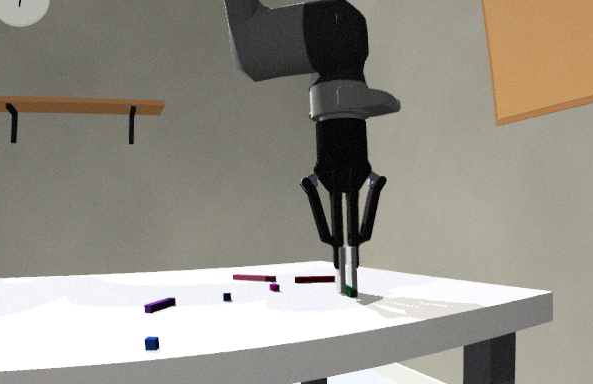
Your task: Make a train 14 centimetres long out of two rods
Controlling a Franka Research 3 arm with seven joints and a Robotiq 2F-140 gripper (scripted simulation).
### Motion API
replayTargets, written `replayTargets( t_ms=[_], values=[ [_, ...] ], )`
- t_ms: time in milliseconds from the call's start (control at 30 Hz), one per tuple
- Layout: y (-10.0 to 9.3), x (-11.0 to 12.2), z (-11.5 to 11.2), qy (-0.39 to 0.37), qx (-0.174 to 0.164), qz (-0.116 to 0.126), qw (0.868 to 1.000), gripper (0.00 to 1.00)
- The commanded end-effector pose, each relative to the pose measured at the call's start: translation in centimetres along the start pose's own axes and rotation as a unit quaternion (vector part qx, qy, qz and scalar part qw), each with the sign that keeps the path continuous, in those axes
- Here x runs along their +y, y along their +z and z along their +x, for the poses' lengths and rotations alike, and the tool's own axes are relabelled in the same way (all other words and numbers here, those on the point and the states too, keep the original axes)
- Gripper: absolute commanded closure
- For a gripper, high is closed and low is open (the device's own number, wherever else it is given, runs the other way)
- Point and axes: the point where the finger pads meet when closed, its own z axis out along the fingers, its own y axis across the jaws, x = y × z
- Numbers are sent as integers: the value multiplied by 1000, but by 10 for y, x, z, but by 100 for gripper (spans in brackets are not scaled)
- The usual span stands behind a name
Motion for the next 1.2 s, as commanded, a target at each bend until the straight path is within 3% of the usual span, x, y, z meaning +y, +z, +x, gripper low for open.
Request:
replayTargets(
  t_ms=[0, 833, 1000, 1167],
  values=[
    [2, -1, 1, 1, 1, 1, 1000, 88],
    [0, -1, 1, 1, 1, 1, 1000, 88],
    [-7, -1, 1, 1, 1, 1, 1000, 88],
    [-37, -1, 1, 1, 1, 1, 1000, 88]
  ],
)
